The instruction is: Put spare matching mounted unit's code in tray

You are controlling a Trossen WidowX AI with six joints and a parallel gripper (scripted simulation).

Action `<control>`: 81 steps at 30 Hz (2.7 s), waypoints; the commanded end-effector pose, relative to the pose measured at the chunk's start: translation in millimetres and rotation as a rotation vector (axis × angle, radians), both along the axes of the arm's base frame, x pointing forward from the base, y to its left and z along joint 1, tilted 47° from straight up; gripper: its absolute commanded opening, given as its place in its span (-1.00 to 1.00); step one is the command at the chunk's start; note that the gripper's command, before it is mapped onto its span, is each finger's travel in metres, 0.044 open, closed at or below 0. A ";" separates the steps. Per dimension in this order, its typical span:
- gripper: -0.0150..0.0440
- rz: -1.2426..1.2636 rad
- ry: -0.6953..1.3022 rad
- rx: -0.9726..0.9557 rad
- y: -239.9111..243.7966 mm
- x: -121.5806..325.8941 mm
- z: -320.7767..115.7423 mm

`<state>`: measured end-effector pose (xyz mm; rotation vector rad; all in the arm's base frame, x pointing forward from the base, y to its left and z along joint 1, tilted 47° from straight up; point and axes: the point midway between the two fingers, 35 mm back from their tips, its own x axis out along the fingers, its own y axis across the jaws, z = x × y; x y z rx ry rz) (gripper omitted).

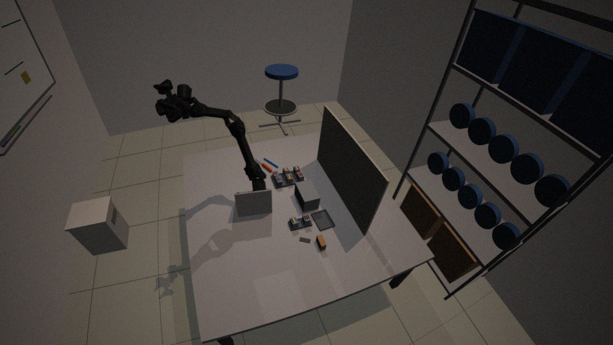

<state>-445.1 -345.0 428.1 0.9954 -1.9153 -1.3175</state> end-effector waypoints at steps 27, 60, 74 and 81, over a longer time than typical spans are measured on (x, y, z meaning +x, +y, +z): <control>1.00 0.642 0.319 0.525 -174.5 234.8 -133.6; 1.00 2.314 1.312 0.565 -6.0 731.2 -325.7; 1.00 3.130 1.647 -0.101 218.0 803.8 -358.6; 1.00 3.206 1.656 -0.205 247.5 806.5 -366.4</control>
